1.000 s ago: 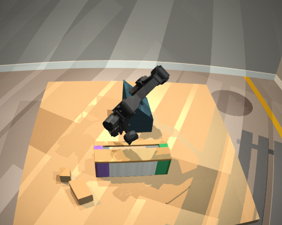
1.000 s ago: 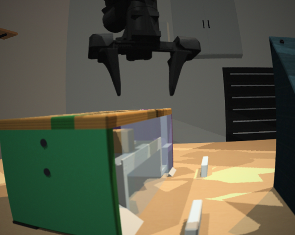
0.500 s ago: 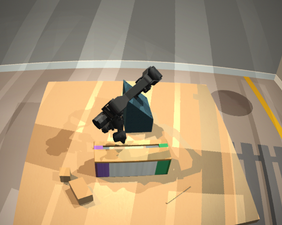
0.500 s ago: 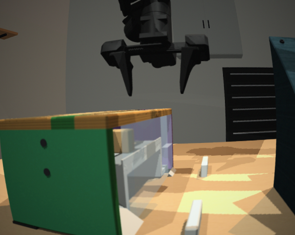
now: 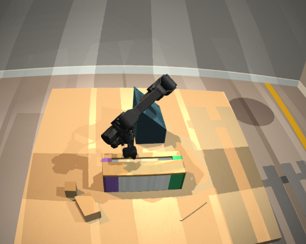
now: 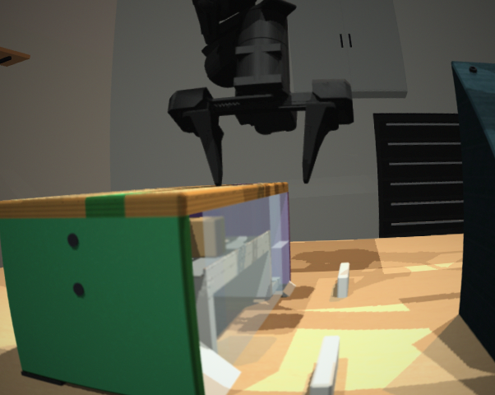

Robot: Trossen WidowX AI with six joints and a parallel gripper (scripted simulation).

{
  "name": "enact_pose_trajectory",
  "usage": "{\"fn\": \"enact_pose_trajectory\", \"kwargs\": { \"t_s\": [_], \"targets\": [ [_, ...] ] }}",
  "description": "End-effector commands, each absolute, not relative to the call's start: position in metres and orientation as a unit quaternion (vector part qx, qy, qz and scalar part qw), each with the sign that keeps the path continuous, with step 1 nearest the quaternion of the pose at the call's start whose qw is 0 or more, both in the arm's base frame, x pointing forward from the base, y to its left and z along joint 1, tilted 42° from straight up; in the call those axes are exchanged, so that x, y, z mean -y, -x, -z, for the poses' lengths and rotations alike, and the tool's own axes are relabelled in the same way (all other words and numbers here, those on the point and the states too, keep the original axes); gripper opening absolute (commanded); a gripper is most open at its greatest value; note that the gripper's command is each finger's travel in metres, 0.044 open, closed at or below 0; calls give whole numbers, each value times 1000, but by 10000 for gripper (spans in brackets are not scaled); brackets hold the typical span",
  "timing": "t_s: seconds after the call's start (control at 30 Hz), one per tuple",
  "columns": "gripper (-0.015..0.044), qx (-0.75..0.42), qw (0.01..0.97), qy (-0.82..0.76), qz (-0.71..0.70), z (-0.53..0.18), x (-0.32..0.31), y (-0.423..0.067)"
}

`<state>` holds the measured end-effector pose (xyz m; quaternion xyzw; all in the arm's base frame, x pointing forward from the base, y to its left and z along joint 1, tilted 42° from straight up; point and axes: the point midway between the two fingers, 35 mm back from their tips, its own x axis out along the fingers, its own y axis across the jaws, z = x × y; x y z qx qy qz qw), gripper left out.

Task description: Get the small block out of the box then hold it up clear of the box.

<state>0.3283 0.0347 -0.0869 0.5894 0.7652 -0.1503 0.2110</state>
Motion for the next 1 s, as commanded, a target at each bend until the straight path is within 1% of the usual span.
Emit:
{"fn": "enact_pose_trajectory", "kwargs": {
  "t_s": [0.0, 0.8, 0.97],
  "targets": [
    [400, -764, 207, -592, 151, 92, -40, -326],
    [400, -765, 205, -592, 149, 118, -67, -315],
    [400, -766, 209, -589, 149, 114, -65, -317]
  ]
}}
